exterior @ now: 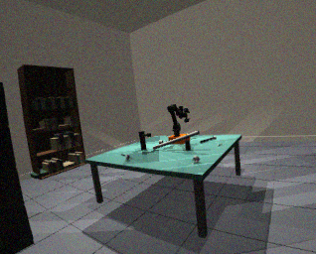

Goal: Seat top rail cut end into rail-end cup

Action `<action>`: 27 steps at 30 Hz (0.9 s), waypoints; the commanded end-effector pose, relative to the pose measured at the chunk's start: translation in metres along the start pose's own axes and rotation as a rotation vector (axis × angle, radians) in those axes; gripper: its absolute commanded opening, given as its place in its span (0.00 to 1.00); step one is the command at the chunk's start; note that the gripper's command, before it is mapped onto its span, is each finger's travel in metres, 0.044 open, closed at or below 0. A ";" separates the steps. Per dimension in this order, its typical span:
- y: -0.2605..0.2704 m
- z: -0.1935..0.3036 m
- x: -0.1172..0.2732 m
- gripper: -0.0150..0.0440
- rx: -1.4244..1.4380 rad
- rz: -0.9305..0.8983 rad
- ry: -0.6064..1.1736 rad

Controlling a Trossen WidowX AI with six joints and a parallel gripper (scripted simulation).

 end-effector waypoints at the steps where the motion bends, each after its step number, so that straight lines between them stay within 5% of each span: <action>1: 0.000 -0.003 0.001 0.98 -0.002 0.000 -0.009; 11: -0.007 -0.131 0.064 1.00 -0.065 -0.075 -0.468; 27: 0.021 -0.238 0.272 1.00 -0.042 -0.378 -1.153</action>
Point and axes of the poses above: the point midway between the two fingers, 35 mm back from their tips, its own x axis back along the fingers, its own y axis across the jaws, z = x × y, the point moved 4 cm from there along x, back along the fingers, and after that the axes turned 3 degrees about x, right-handed, at the moved point
